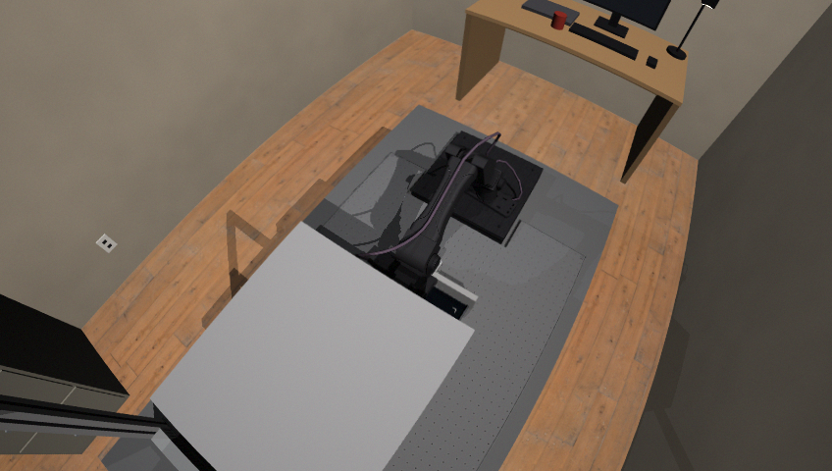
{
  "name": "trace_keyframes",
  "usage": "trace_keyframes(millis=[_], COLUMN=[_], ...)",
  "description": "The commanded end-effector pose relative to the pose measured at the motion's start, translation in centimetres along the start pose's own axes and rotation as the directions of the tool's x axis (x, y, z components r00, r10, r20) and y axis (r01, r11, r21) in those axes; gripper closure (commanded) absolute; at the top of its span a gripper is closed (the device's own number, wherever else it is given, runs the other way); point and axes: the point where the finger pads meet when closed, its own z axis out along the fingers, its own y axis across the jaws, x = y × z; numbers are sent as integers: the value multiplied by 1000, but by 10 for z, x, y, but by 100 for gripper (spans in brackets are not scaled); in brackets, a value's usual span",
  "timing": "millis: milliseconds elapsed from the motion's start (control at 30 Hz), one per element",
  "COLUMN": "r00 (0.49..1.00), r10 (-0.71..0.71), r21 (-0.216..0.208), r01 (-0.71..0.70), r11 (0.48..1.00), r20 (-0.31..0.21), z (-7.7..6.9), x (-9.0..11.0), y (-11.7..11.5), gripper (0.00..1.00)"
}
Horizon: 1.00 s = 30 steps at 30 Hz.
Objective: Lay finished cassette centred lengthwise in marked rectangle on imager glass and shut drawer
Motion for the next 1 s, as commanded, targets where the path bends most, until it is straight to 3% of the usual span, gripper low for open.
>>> trace_keyframes(millis=[0, 967], r00=[1000, 1000], r10=[-4, -2], r21=[-51, -51], r01=[4, 2], r11=[999, 999], r20=[6, 6], z=[-32, -65], x=[1, 2], y=[9, 7], gripper=[9, 9])
